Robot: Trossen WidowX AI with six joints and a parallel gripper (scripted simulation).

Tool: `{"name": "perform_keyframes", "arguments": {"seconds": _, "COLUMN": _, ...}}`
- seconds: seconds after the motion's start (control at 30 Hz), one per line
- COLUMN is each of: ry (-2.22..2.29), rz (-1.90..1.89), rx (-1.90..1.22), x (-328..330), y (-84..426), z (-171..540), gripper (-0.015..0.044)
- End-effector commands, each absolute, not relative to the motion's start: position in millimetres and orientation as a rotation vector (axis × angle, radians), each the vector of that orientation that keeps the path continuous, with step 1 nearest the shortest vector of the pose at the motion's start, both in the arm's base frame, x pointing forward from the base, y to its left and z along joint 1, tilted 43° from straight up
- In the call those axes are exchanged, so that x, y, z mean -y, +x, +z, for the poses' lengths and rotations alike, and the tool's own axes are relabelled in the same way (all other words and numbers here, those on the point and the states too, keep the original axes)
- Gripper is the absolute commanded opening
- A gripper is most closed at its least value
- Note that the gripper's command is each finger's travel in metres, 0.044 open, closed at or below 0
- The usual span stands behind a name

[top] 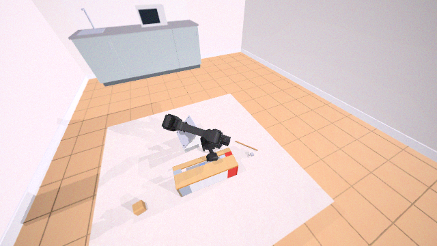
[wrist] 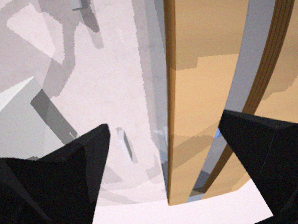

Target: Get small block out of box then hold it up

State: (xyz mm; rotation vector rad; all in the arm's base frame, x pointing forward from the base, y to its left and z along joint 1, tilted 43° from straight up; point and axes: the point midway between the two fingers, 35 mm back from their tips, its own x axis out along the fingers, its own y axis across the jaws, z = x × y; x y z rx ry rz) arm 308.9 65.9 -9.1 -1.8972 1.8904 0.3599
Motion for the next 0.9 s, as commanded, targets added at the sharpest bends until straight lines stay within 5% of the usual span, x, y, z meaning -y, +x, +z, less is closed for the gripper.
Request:
{"name": "perform_keyframes", "arguments": {"seconds": 0.0, "ry": -1.906, "rz": 0.363, "rx": -1.9, "x": -59, "y": 309, "z": -15, "gripper": 0.04}}
{"name": "perform_keyframes", "arguments": {"seconds": 0.87, "ry": -1.903, "rz": 0.358, "rx": -1.895, "x": -40, "y": 312, "z": -27, "gripper": 0.04}}
